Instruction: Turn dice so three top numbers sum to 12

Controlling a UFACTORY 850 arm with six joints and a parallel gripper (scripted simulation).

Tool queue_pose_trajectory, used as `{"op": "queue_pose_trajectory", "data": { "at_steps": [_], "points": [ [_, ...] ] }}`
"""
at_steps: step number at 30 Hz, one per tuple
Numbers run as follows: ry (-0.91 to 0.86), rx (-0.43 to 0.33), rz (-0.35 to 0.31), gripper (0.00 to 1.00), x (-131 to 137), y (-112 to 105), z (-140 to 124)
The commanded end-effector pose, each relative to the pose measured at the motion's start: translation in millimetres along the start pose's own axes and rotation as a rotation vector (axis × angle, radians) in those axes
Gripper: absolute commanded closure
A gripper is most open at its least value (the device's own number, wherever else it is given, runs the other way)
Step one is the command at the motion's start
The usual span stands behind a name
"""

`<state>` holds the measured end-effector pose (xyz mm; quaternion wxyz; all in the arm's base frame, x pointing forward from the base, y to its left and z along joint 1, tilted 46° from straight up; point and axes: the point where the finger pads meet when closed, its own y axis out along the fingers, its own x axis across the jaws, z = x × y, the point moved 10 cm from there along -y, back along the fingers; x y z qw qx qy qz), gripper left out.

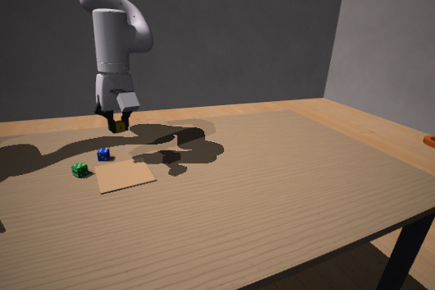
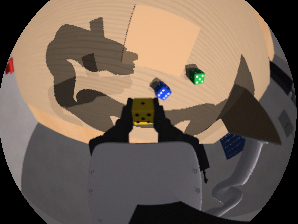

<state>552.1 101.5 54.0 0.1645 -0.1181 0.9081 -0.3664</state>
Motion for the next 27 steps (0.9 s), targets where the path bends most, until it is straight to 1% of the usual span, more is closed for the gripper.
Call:
{"op": "queue_pose_trajectory", "data": {
  "at_steps": [1,5,10,22,25,27],
  "points": [
    [-0.09,0.0,0.013,0.73,-3.0,-0.1,-4.2],
    [-0.244,0.0,0.014,0.73,-9.5,1.0,-12.6],
    [-0.349,-0.001,0.014,0.73,-13.8,1.8,-18.4],
    [-0.379,0.002,0.015,0.73,-15.0,2.1,-20.5],
    [-0.379,0.024,0.021,0.73,-14.6,2.5,-22.8],
    [-0.379,0.056,0.029,0.73,-13.7,2.8,-26.0]
  ]
}}
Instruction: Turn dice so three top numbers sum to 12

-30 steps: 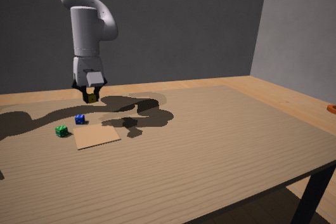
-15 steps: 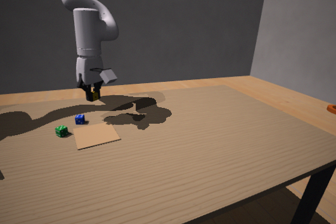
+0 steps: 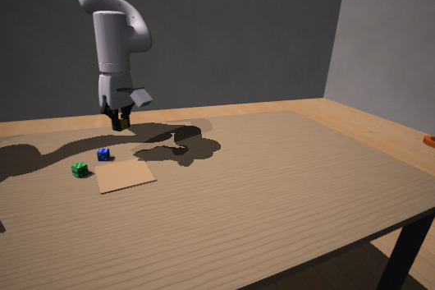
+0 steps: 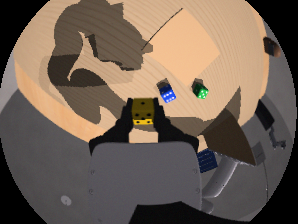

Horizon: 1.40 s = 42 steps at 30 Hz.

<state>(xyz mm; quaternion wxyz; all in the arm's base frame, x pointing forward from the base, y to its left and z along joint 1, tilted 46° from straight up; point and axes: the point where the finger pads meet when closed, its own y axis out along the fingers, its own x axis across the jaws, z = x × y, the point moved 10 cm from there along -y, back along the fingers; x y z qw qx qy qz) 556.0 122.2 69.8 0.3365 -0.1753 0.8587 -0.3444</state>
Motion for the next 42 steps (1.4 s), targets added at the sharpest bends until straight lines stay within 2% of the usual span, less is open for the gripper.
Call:
{"op": "queue_pose_trajectory", "data": {
  "at_steps": [1,6,8,14,20,21,23,25,28,35,40,42],
  "points": [
    [-0.001,0.061,0.003,0.73,-1.3,-0.3,-6.0],
    [-0.002,0.206,0.004,0.73,-1.8,1.7,-21.0],
    [-0.002,0.206,0.004,0.73,-1.8,1.7,-21.0],
    [-0.001,0.4,0.002,0.73,-2.2,7.0,-40.6],
    [-0.002,0.563,0.006,0.73,-2.5,15.7,-56.3],
    [-0.002,0.563,0.006,0.73,-2.5,15.8,-56.3],
    [-0.002,0.615,0.006,0.73,-2.5,18.6,-60.9],
    [-0.002,0.615,0.006,0.73,-2.5,18.6,-60.9],
    [-0.001,0.69,0.005,0.73,-2.3,23.6,-67.7],
    [-0.001,0.78,0.002,0.73,-1.5,29.5,-74.9],
    [-0.001,0.839,0.004,0.73,-1.5,34.0,-79.1],
    [-0.001,0.839,0.004,0.73,-1.5,34.0,-79.1]
  ]
}}
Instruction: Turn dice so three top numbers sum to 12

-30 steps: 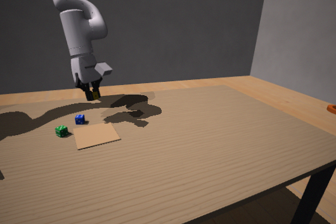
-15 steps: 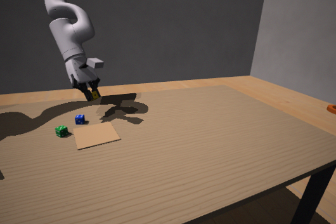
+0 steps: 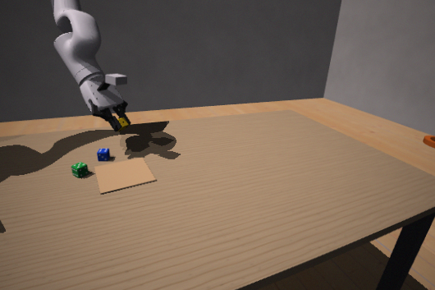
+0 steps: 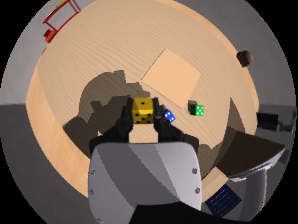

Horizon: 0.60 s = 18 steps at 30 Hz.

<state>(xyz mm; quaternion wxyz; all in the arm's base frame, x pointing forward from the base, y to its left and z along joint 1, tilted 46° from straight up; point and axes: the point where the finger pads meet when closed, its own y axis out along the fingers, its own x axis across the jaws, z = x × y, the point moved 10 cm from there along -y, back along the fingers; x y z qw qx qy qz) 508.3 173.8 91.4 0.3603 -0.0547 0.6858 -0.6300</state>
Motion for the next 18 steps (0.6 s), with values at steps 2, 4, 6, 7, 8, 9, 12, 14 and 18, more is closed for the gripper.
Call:
{"op": "queue_pose_trajectory", "data": {
  "at_steps": [2,4,6,7,8,9,12,14,18],
  "points": [
    [-0.011,0.172,0.04,0.73,2.7,1.5,-18.2],
    [-0.011,0.209,0.035,0.73,3.9,1.4,-21.3],
    [-0.01,0.237,0.037,0.73,3.5,2.3,-24.5],
    [-0.009,0.257,0.039,0.73,3.0,3.1,-26.9],
    [-0.009,0.275,0.04,0.73,2.8,3.6,-28.9],
    [-0.008,0.291,0.04,0.73,2.7,4.1,-30.7],
    [-0.008,0.326,0.039,0.73,2.9,4.8,-34.4],
    [-0.008,0.34,0.039,0.73,3.1,5.0,-35.8],
    [-0.008,0.346,0.038,0.73,3.2,5.1,-36.5]
  ]
}}
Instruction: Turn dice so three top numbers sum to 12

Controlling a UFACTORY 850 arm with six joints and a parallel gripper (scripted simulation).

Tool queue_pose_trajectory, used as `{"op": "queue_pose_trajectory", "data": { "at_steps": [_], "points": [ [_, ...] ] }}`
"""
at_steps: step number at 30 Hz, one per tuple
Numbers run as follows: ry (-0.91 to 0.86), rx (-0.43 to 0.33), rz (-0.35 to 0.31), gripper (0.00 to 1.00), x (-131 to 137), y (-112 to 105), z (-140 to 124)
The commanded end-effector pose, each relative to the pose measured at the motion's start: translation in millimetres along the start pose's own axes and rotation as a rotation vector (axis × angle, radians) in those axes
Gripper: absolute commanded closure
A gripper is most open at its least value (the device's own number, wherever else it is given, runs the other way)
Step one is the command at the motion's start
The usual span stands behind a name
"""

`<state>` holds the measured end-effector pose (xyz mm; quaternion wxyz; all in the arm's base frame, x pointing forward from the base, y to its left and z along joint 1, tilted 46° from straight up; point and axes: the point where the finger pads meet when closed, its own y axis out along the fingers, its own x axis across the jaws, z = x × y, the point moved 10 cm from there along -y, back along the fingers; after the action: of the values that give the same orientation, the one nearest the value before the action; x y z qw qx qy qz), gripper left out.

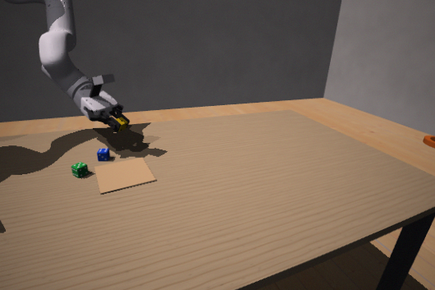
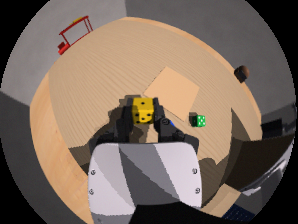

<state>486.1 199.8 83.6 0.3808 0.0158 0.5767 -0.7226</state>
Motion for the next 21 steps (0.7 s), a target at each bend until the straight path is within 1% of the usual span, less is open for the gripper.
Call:
{"op": "queue_pose_trajectory", "data": {
  "at_steps": [1,8,16,21],
  "points": [
    [-0.002,0.029,-0.006,0.73,-2.6,0.6,-2.5],
    [-0.002,0.029,-0.006,0.73,-2.6,1.3,-3.8],
    [-0.001,0.029,-0.006,0.73,-2.6,6.4,-12.8],
    [-0.001,0.029,-0.006,0.73,-2.8,14.1,-26.4]
  ]
}}
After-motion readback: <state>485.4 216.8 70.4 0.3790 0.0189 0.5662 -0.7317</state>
